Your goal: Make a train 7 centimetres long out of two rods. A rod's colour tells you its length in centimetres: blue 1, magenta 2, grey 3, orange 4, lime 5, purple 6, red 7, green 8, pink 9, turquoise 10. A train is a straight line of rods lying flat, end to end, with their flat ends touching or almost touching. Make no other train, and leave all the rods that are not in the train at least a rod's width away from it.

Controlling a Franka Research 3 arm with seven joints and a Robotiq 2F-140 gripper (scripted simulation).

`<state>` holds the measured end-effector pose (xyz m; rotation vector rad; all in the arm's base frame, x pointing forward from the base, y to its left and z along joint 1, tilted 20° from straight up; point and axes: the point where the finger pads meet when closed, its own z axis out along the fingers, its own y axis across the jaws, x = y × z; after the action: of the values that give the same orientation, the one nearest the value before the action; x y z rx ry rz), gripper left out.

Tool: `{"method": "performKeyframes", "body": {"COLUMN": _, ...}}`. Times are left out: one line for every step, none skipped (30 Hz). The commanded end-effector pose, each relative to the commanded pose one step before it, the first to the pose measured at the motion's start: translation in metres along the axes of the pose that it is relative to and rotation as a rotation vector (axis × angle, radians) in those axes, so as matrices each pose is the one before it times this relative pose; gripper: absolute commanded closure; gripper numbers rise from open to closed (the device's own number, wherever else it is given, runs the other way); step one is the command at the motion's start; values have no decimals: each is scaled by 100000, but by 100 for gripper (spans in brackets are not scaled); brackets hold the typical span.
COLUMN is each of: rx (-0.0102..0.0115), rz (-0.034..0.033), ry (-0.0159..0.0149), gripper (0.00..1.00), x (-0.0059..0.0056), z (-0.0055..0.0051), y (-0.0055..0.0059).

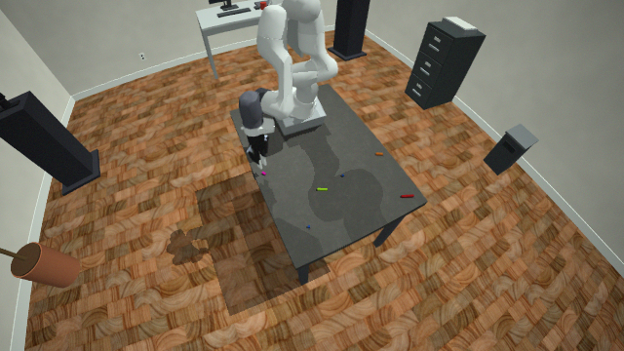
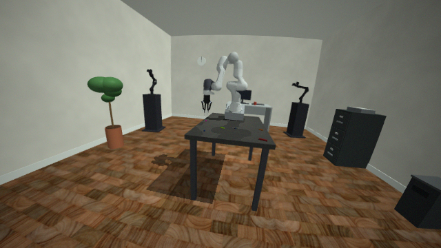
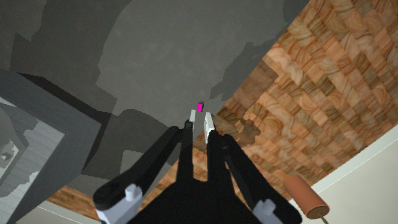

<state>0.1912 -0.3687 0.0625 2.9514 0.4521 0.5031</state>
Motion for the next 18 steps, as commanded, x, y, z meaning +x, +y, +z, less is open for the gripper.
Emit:
{"method": "performKeyframes", "body": {"rx": 172, "rz": -623, "ry": 130, "gripper": 77, "x": 52, "z": 2, "y": -23}}
{"method": "performKeyframes", "body": {"rx": 1, "rz": 0, "ry": 1, "gripper": 77, "x": 0, "z": 10, "y": 0}}
{"method": "performKeyframes", "body": {"rx": 0, "rz": 0, "ry": 0, "gripper": 77, "x": 0, "z": 0, "y": 0}}
{"method": "performKeyframes", "body": {"rx": 0, "rz": 0, "ry": 0, "gripper": 77, "x": 0, "z": 0, "y": 0}}
{"method": "performKeyframes", "body": {"rx": 2, "rz": 1, "ry": 2, "gripper": 77, "x": 0, "z": 16, "y": 0}}
{"method": "performKeyframes", "body": {"rx": 2, "rz": 1, "ry": 2, "gripper": 77, "x": 0, "z": 24, "y": 0}}
{"method": "performKeyframes", "body": {"rx": 3, "rz": 1, "ry": 3, "gripper": 77, "x": 1, "z": 32, "y": 0}}
{"method": "performKeyframes", "body": {"rx": 4, "rz": 1, "ry": 3, "gripper": 77, "x": 1, "z": 41, "y": 0}}
{"method": "performKeyframes", "body": {"rx": 4, "rz": 2, "ry": 4, "gripper": 77, "x": 0, "z": 50, "y": 0}}
{"method": "performKeyframes", "body": {"rx": 4, "rz": 2, "ry": 4, "gripper": 77, "x": 0, "z": 60, "y": 0}}
{"method": "performKeyframes", "body": {"rx": 4, "rz": 2, "ry": 3, "gripper": 77, "x": 0, "z": 70, "y": 0}}
{"method": "performKeyframes", "body": {"rx": 3, "rz": 2, "ry": 2, "gripper": 77, "x": -1, "z": 80, "y": 1}}
{"method": "performKeyframes", "body": {"rx": 2, "rz": 2, "ry": 1, "gripper": 77, "x": -1, "z": 90, "y": 1}}
{"method": "performKeyframes", "body": {"rx": 4, "rz": 1, "ry": 4, "gripper": 77, "x": 2, "z": 99, "y": 0}}
{"method": "performKeyframes", "body": {"rx": 2, "rz": 0, "ry": 2, "gripper": 77, "x": 1, "z": 109, "y": 0}}
{"method": "performKeyframes", "body": {"rx": -1, "rz": 0, "ry": -1, "gripper": 77, "x": 0, "z": 118, "y": 1}}
{"method": "performKeyframes", "body": {"rx": -4, "rz": -1, "ry": -4, "gripper": 77, "x": -1, "z": 126, "y": 1}}
{"method": "performKeyframes", "body": {"rx": 3, "rz": 1, "ry": 3, "gripper": 77, "x": 1, "z": 133, "y": 0}}
